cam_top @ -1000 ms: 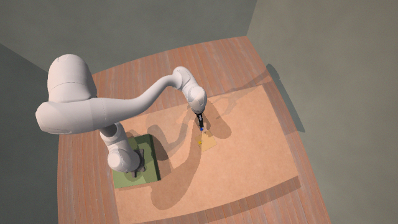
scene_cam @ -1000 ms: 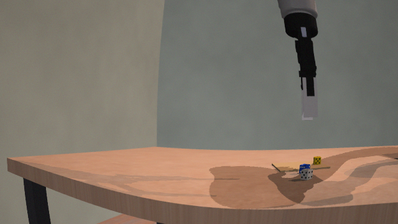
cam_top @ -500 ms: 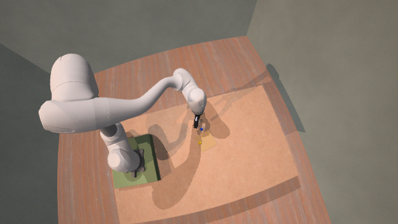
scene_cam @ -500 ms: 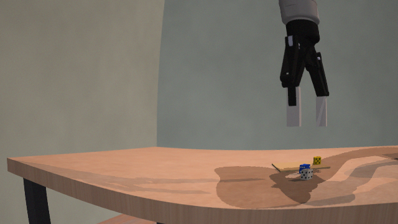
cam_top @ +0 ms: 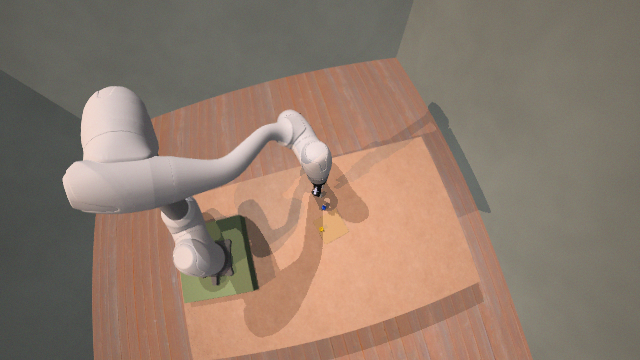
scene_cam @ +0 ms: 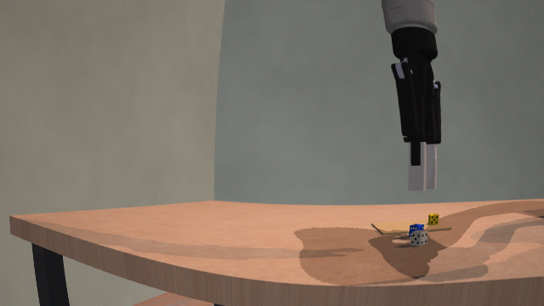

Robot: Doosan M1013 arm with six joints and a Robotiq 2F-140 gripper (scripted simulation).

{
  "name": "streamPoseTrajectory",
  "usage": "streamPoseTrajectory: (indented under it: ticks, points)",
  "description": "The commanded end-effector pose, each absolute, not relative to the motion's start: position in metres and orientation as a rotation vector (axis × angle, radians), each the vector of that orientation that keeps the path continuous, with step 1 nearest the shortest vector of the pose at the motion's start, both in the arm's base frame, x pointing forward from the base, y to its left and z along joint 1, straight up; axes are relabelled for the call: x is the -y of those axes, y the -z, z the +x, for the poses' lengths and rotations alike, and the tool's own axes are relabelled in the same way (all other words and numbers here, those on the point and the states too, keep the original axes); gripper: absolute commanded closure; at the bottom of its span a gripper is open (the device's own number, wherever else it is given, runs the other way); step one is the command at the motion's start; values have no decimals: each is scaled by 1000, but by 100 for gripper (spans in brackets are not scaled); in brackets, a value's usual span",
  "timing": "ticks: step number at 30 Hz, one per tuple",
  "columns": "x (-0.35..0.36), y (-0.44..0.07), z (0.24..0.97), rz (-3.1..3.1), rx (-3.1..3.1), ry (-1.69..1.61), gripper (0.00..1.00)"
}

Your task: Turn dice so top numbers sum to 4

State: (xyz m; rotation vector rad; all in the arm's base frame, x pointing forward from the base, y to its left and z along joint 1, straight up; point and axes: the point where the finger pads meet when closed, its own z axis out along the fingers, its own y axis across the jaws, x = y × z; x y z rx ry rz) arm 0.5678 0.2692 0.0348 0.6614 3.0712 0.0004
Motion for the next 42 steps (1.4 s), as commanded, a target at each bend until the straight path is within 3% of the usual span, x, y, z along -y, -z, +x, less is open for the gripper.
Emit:
streamPoseTrajectory:
  ticks: [1,42]
  points:
    - [-269,-35,568,661,-3071,-1,79]
    - [-269,-24,568,662,-3071,0,79]
